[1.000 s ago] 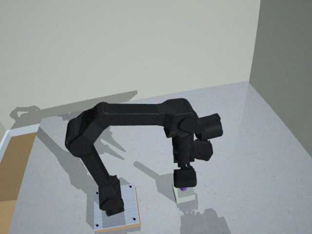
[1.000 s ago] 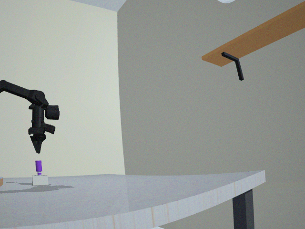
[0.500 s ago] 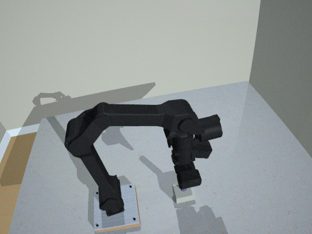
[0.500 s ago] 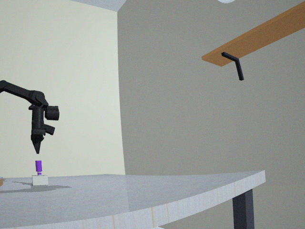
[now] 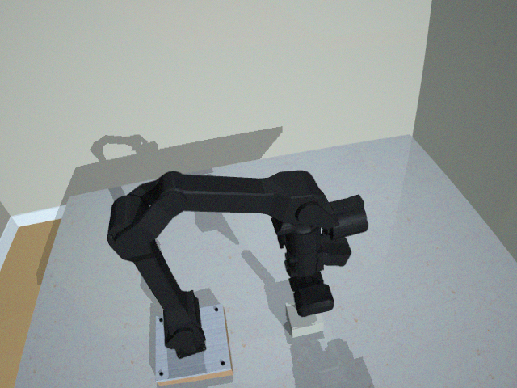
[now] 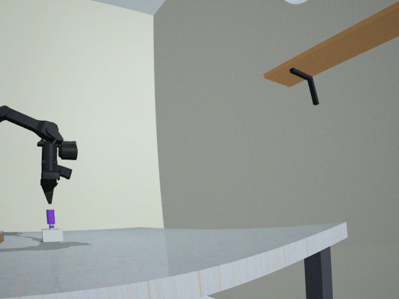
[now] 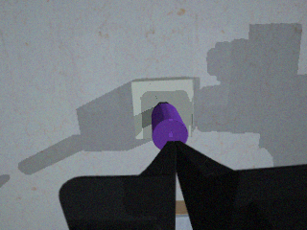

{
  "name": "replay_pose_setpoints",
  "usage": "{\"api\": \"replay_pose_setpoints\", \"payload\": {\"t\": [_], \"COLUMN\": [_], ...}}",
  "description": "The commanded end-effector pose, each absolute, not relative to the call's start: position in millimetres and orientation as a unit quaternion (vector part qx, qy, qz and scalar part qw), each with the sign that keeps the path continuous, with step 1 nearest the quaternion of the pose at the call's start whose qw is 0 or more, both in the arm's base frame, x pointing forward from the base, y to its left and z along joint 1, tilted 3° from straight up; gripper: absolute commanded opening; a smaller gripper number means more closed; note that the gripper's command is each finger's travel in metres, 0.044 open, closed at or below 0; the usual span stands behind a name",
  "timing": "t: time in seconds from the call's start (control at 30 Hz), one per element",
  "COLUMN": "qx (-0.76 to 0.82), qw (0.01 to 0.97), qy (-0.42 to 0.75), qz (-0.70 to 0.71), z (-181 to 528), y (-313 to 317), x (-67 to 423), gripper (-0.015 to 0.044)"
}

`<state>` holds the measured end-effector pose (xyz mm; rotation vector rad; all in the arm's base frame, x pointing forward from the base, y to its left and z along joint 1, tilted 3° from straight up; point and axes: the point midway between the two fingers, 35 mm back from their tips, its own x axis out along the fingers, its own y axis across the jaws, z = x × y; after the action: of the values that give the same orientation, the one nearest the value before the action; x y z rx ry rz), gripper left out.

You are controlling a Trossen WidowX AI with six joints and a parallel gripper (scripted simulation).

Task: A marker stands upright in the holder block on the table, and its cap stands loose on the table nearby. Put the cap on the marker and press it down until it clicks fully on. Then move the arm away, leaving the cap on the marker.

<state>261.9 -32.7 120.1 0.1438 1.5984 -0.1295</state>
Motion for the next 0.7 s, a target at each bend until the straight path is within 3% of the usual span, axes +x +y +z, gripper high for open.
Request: {"api": "replay_pose_setpoints", "payload": {"t": [0.0, 0.67], "qx": [0.063, 0.065], "qw": [0.693, 0.696], "qy": [0.716, 0.713], "qz": [-0.056, -0.057], "z": [113, 96], "y": [-32, -32], "x": [261, 263], "gripper": [0.0, 0.0]}}
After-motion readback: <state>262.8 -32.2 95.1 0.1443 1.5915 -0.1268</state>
